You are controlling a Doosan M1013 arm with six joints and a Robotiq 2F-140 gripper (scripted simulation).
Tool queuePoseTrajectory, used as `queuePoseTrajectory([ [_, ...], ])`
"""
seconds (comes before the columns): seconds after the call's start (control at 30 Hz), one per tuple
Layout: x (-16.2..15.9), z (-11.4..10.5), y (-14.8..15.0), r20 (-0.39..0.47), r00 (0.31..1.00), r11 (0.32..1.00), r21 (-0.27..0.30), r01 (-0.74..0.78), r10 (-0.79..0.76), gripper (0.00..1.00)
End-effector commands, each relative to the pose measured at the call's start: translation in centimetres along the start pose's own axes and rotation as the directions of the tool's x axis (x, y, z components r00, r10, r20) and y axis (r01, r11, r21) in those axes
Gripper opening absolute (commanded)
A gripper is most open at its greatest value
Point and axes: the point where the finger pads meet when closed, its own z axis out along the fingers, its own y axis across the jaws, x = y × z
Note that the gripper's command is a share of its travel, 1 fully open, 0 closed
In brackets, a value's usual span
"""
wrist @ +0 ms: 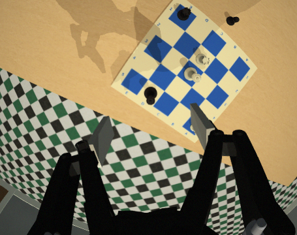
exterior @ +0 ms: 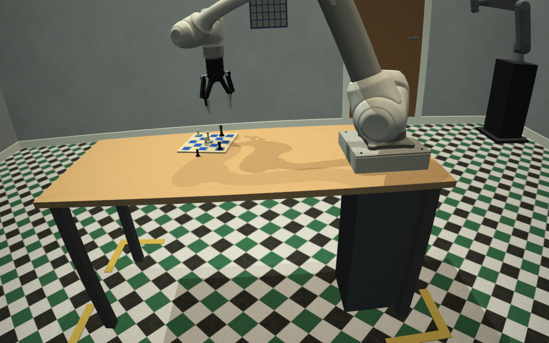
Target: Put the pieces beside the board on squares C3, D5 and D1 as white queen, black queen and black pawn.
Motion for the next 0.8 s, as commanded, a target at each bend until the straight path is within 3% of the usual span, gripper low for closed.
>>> queuePoseTrajectory([
  [0.0, 0.0, 0.0, 0.0, 0.0, 1.0, 1.0, 0.0, 0.0, 0.0, 1.0],
  [0.47, 0.0, 0.0, 0.1, 0.0, 1.0, 1.0, 0.0, -0.01, 0.01, 1.0],
  [0.77, 0.6, 0.1, 1.1, 0.0, 0.987, 0.987, 0.0, -0.16, 0.16, 1.0],
])
